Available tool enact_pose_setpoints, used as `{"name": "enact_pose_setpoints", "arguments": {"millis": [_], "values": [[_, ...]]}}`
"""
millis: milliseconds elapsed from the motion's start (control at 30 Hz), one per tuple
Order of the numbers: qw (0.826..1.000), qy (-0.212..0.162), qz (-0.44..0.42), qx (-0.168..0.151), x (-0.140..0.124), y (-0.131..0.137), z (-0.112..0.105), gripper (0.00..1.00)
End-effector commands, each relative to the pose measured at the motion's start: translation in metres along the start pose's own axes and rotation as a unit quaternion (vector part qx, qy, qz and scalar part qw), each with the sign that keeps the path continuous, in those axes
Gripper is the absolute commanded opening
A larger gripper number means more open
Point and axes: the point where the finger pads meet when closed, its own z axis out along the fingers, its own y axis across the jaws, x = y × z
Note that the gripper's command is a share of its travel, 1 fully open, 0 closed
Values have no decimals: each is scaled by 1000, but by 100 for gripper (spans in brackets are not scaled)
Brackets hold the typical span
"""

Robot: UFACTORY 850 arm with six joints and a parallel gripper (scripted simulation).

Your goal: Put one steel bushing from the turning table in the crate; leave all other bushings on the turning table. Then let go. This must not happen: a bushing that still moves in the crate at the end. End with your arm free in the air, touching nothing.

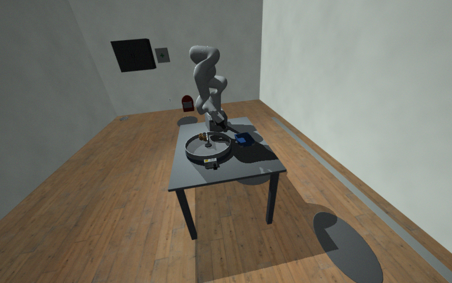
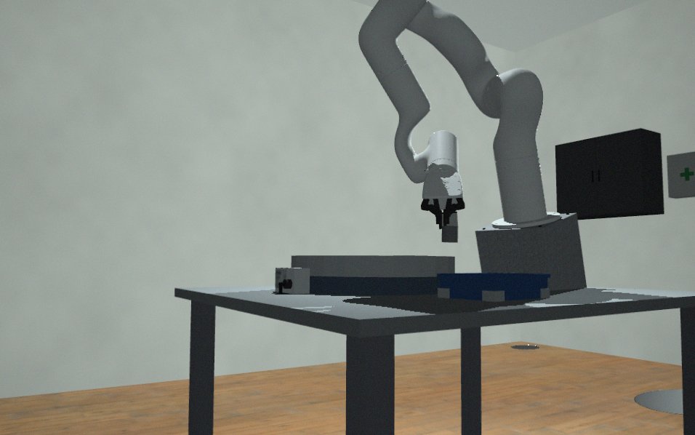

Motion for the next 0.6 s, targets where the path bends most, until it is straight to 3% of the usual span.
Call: {"name": "enact_pose_setpoints", "arguments": {"millis": [0,567], "values": [[1000,6,1,9,-26,18,26,0],[1000,6,1,9,-93,73,84,0]]}}
